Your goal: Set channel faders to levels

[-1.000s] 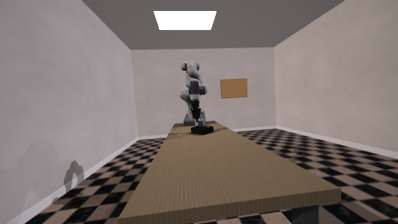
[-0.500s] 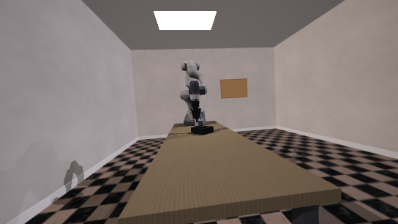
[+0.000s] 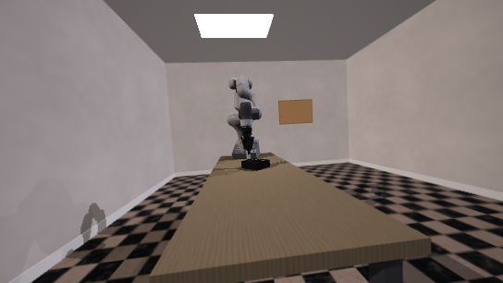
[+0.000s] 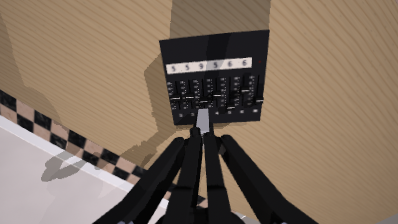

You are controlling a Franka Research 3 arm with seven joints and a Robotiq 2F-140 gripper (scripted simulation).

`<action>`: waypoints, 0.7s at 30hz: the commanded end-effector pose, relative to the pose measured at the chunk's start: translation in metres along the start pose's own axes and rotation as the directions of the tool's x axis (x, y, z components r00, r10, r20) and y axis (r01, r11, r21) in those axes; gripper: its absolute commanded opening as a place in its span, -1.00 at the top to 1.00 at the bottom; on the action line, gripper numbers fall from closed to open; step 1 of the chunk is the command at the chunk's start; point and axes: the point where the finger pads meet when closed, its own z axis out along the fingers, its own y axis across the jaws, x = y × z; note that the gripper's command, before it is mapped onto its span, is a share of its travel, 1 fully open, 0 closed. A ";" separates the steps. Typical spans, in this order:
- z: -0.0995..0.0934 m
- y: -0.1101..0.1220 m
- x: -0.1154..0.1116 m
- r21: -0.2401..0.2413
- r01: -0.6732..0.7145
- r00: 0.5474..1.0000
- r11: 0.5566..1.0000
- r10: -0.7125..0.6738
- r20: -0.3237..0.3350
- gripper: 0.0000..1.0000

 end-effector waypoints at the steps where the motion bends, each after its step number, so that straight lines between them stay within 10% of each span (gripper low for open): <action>1: 0.000 0.001 -0.001 -0.001 -0.004 1.000 1.000 0.004 0.002 1.00; 21: 0.009 0.001 -0.001 -0.001 -0.004 1.000 1.000 0.004 0.002 1.00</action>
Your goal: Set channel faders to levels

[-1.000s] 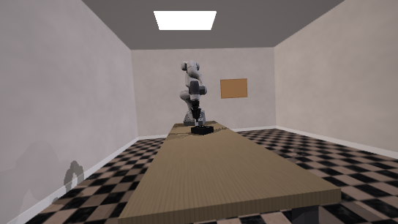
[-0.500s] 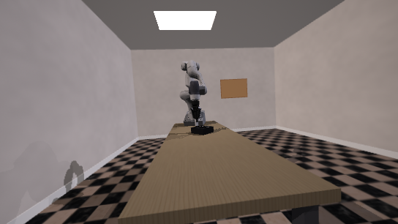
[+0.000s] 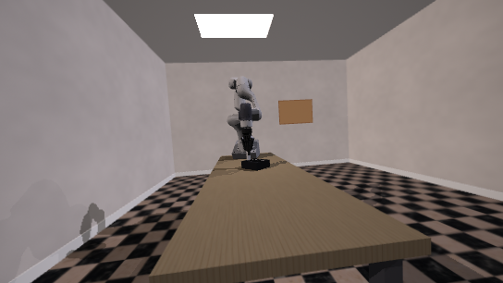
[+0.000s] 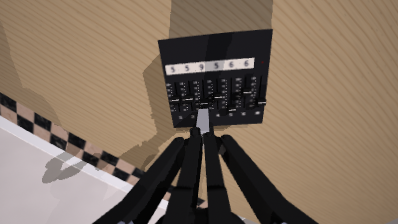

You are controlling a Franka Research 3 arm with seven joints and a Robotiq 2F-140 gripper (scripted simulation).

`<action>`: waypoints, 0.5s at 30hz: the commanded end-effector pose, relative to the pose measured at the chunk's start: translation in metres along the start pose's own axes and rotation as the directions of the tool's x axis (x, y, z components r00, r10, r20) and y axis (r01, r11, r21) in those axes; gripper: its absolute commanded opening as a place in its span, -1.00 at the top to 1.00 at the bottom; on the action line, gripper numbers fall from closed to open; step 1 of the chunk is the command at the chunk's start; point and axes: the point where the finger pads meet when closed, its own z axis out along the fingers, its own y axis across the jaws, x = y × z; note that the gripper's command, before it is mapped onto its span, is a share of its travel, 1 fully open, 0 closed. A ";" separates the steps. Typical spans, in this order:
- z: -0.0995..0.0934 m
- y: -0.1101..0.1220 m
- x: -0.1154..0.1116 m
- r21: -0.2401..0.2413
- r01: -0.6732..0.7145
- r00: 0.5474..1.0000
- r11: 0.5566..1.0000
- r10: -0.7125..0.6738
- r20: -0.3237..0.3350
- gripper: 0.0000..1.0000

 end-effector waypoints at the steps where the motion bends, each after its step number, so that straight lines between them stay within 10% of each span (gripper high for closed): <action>1: 0.002 0.002 -0.002 -0.003 -0.003 1.000 1.000 0.003 0.006 1.00; 15: 0.004 0.002 -0.002 -0.003 -0.003 1.000 1.000 0.003 0.006 1.00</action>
